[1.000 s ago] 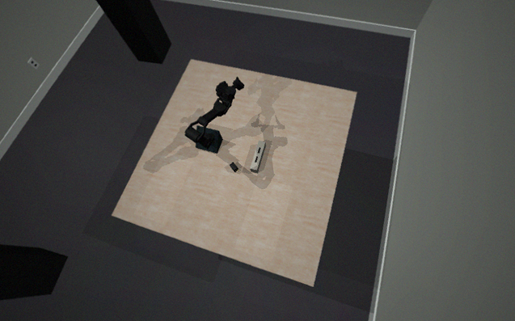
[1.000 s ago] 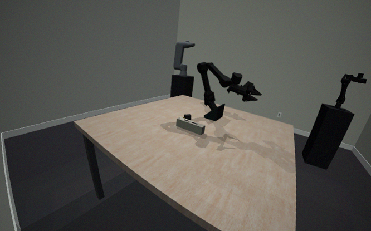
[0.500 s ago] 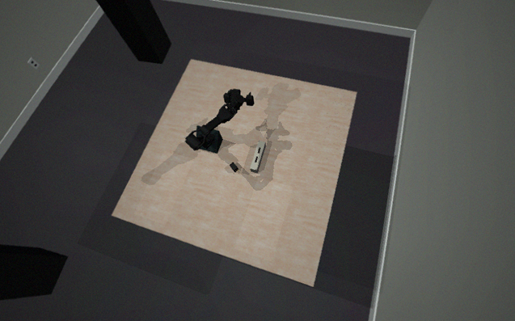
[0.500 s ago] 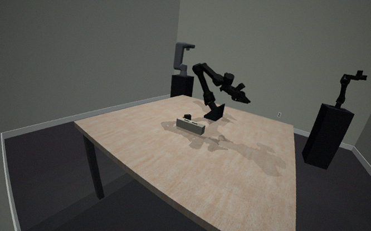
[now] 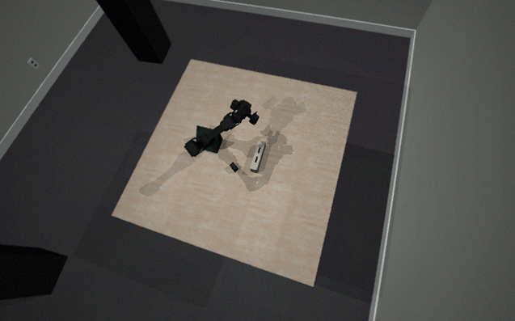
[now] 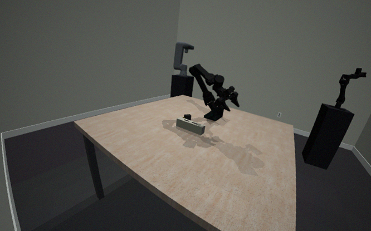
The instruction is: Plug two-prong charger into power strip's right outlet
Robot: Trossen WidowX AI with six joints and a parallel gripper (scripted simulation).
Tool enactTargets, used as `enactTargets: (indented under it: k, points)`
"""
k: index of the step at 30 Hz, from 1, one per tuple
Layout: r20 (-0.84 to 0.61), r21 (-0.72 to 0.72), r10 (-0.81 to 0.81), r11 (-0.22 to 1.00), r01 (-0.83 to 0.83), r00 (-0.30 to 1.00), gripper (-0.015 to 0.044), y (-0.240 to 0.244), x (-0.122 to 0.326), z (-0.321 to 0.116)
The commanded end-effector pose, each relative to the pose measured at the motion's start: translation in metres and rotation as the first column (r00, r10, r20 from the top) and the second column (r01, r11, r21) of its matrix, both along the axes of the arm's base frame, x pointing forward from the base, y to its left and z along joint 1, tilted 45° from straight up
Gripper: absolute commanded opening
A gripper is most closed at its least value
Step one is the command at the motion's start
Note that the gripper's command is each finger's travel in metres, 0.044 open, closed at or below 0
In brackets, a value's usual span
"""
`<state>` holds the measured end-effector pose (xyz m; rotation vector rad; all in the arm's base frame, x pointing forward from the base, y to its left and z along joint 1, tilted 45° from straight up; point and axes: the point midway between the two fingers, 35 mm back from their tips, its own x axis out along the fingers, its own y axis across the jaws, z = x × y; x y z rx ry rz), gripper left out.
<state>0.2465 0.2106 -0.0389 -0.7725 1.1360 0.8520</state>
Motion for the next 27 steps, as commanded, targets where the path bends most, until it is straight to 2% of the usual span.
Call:
enactTargets:
  k: [1, 13, 27]
  points:
    - [0.001, -0.043, -0.151, 0.988, 0.151, 0.989, 0.044, -0.023, 0.01, 0.008]
    - [0.05, -0.159, -0.56, 0.813, 0.56, 0.827, 0.044, -0.097, 0.023, 0.033]
    - [0.199, -0.229, -0.861, 0.424, 0.876, 0.468, 0.044, -0.182, 0.015, 0.07]
